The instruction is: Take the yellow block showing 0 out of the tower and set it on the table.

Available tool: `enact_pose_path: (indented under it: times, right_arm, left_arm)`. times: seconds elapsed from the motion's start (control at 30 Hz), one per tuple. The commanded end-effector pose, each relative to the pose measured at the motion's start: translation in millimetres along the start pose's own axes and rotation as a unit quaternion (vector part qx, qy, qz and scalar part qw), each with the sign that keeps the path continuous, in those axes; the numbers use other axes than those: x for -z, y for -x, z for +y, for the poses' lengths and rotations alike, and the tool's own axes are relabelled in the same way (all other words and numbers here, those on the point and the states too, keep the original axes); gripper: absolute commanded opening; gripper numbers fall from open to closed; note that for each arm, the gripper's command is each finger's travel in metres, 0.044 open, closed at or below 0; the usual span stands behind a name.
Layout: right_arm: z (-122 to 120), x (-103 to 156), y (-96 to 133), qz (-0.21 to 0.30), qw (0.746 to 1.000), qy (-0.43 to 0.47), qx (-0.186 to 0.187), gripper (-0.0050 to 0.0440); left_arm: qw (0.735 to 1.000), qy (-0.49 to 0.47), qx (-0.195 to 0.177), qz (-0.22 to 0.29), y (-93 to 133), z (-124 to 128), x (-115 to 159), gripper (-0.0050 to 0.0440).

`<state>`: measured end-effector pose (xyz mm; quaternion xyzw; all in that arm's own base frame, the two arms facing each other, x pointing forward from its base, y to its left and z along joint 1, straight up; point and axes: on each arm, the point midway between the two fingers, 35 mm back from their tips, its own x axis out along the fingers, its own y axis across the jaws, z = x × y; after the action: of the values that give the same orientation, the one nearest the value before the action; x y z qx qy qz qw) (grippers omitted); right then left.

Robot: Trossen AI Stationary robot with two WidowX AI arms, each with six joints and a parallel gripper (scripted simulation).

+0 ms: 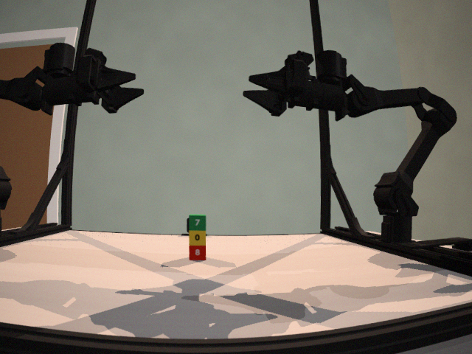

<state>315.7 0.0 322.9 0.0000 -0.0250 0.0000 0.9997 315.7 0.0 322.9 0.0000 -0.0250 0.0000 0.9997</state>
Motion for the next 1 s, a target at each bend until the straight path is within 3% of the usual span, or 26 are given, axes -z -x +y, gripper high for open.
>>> enact_pose_path:
  times: [0.0, 0.57, 0.77, 0.97]
  right_arm:
    - [0.0, 0.0, 0.0, 0.000, 1.000, 0.000, 0.000, 0.0400]
    - [-0.1, 0.6, -1.7, 0.004, 1.000, -0.004, 0.000, 0.0400]
    - [-4.4, 21.9, -52.2, 0.133, 0.983, -0.120, 0.029, 0.0400]
    - [-8.0, 49.6, -84.8, 0.233, 0.948, -0.203, 0.072, 0.0400]
  left_arm:
    - [1.000, 0.000, 0.000, 0.000, 0.0, 0.0, 0.0, 0.0400]
    - [1.000, 0.000, 0.000, 0.000, 0.0, 0.0, 0.0, 0.0400]
    - [1.000, 0.000, 0.000, 0.000, 0.0, 0.0, 0.0, 0.0400]
    - [1.000, 0.000, 0.000, 0.000, 0.0, 0.0, 0.0, 0.0400]
